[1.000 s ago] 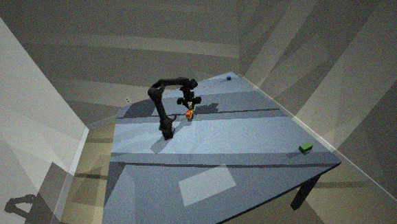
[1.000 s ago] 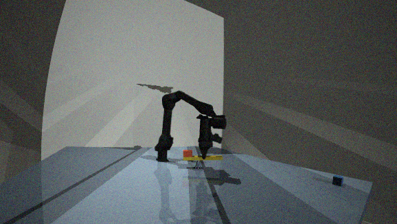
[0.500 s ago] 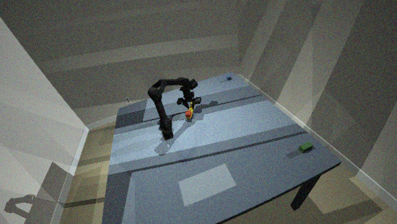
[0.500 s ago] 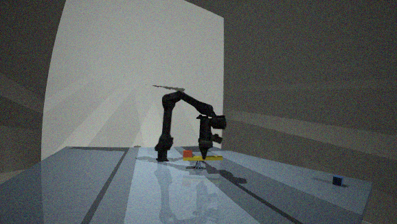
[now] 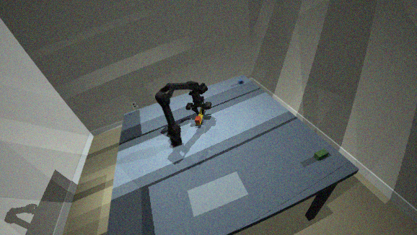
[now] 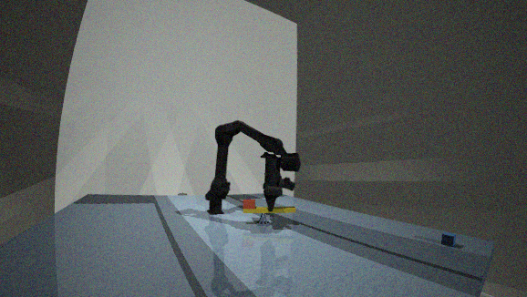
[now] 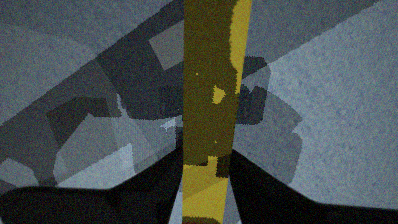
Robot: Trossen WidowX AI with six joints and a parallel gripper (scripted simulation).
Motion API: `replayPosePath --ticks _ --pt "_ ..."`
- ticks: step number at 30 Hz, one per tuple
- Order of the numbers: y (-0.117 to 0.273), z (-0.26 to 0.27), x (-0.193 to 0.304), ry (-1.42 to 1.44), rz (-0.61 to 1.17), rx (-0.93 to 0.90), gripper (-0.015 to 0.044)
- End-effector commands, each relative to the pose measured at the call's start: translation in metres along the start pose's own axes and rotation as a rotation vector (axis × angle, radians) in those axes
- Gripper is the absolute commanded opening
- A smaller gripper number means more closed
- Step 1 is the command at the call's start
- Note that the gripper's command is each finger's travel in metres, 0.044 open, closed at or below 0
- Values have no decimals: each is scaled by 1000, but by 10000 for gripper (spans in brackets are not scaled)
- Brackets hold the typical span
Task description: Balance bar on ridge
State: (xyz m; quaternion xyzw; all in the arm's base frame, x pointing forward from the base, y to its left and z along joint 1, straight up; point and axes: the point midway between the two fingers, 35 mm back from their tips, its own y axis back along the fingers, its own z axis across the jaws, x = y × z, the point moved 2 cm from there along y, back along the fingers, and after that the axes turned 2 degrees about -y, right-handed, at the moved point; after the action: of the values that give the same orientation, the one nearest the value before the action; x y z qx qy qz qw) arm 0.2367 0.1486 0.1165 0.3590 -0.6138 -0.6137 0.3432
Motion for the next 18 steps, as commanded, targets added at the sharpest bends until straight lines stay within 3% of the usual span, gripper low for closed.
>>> replayPosePath --ticks 1,18 --pt "-1 0 0 -2 -2 0 0" --pt "-2 0 0 -2 -2 0 0"
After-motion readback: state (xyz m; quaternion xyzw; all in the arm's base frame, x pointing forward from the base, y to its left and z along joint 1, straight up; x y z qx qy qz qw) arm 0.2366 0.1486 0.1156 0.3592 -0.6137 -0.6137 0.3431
